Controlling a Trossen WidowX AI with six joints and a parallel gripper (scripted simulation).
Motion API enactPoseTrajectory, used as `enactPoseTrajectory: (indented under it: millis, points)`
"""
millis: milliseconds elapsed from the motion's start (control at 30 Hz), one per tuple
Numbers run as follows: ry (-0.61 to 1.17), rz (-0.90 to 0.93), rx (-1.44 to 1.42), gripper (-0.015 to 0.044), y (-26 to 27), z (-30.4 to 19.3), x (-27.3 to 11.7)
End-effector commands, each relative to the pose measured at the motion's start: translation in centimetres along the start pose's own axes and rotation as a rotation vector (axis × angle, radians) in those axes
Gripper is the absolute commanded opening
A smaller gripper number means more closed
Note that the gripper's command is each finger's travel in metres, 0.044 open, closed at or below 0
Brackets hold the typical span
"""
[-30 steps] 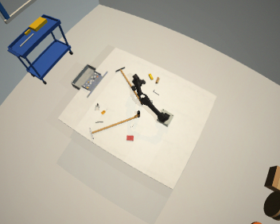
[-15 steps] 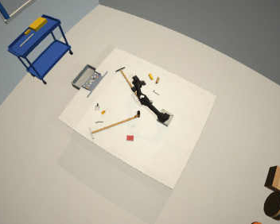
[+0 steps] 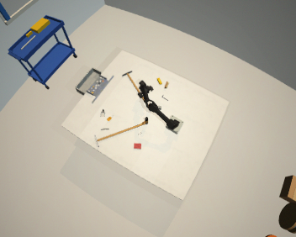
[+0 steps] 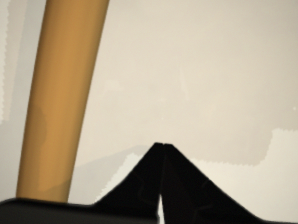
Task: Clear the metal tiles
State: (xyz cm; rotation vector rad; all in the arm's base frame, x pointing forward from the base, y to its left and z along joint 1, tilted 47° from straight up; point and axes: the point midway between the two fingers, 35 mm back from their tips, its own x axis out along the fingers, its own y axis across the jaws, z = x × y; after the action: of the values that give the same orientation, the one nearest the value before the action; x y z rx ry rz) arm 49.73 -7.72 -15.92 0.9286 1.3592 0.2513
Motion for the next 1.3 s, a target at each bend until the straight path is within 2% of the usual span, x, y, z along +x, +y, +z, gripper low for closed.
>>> enactPoseTrajectory:
  millis: [0,1267]
  points:
    - [-0.008,0.005,-0.004,0.0,0.8,0.4,-0.3]
    - [-0.008,0.005,-0.003,0.0,4.4,1.1,-0.2]
